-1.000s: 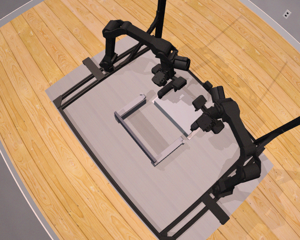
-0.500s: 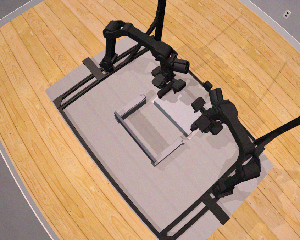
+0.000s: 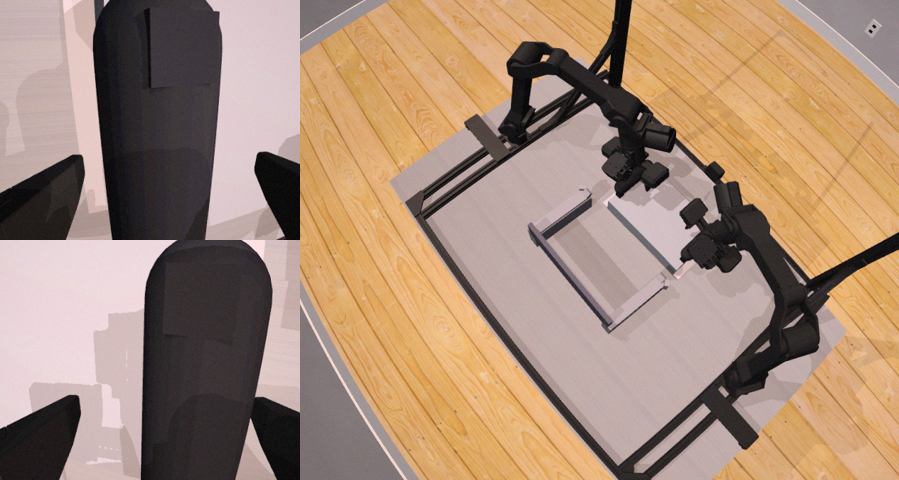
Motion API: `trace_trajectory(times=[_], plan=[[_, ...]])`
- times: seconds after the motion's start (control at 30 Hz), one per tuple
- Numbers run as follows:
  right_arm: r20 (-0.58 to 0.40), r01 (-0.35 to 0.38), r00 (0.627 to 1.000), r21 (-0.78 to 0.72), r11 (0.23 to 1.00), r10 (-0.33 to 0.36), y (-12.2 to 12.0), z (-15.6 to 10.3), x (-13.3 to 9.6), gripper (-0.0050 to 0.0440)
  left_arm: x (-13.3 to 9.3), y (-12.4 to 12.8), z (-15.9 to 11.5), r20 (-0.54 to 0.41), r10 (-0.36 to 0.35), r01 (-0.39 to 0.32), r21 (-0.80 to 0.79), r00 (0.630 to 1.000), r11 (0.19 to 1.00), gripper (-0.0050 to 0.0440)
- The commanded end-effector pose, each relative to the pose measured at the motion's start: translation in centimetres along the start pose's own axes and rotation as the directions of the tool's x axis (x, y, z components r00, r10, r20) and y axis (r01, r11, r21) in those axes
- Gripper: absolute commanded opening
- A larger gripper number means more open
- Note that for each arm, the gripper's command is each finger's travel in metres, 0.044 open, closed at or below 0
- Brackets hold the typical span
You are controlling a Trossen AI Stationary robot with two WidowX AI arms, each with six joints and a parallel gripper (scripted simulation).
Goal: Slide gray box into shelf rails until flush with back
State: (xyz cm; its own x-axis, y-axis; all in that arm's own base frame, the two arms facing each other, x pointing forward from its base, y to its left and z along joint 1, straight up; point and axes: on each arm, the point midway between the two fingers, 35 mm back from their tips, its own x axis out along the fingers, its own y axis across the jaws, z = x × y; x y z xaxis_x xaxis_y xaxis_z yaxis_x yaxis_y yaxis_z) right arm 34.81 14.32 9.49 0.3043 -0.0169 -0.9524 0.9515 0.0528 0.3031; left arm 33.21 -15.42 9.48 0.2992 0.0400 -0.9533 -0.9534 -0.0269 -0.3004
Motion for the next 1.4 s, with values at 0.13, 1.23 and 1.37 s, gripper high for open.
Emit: trace_trajectory(times=[0.13,1.23,1.37], plan=[[0.004,0.008,1.0,0.003,1.0,-0.008,-0.73,0.05,1.41,0.038,1.43,0.66,0.19,0.006,0.005,-0.005,-0.002,1.0,1.0,0.038],[0.004,0.008,1.0,0.003,1.0,-0.008,-0.74,0.05,1.43,0.0068,1.45,0.67,0.19,0.006,0.005,-0.005,-0.002,1.0,1.0,0.0],[0.004,0.008,1.0,0.003,1.0,-0.008,-0.74,0.05,1.43,0.0,1.45,0.67,0.19,0.006,0.005,-0.005,-0.002,1.0,1.0,0.0]])
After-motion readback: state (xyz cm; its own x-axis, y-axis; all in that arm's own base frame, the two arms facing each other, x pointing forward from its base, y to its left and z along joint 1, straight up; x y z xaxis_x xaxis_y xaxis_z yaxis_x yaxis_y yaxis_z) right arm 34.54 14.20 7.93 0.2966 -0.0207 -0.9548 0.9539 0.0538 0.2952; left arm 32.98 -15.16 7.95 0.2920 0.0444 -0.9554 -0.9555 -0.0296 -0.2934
